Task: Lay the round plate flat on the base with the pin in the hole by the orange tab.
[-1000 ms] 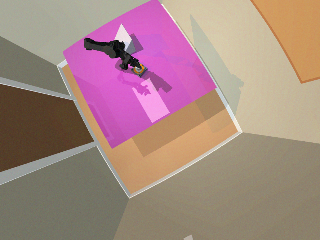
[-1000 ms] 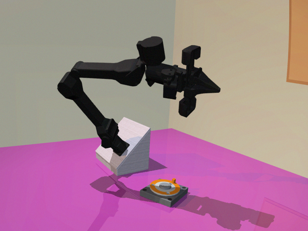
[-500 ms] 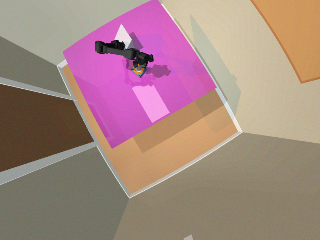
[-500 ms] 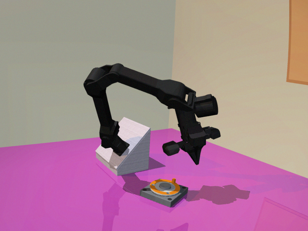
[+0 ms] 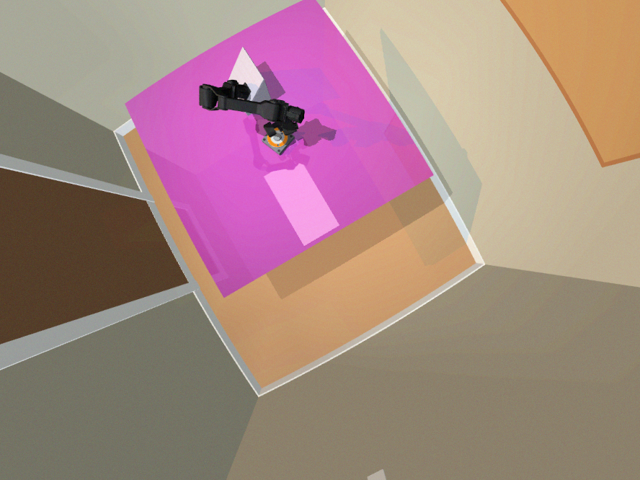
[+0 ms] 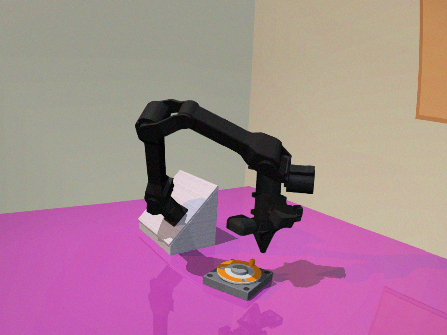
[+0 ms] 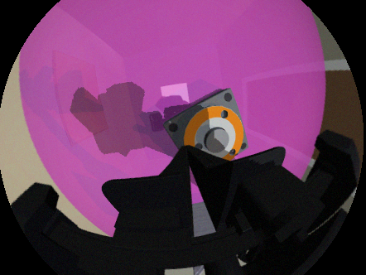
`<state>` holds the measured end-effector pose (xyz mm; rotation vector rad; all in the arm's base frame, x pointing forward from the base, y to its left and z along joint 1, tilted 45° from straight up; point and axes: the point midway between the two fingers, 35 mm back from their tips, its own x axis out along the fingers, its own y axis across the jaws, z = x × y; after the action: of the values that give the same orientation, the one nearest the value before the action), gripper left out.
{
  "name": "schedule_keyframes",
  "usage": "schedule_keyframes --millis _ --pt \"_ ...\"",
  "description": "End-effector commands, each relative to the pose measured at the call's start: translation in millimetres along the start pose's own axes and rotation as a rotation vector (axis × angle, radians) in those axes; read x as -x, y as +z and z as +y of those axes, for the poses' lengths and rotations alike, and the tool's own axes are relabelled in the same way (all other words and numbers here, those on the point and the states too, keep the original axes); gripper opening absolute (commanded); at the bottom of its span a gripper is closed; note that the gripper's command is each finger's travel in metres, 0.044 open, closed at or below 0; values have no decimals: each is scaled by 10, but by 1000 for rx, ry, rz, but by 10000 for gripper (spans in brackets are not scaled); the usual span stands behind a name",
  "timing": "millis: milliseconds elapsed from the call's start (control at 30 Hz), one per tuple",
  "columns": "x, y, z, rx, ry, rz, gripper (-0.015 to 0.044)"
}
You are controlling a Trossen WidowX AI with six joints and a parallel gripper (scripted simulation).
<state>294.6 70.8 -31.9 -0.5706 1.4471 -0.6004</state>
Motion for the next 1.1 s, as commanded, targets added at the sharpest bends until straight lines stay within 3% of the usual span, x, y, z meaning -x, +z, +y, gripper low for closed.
schedule_keyframes --millis 0,1067 --pt "-220 -47 -22 11 -15 12 0" --pt "-368 -373 -63 12 -16 13 0"
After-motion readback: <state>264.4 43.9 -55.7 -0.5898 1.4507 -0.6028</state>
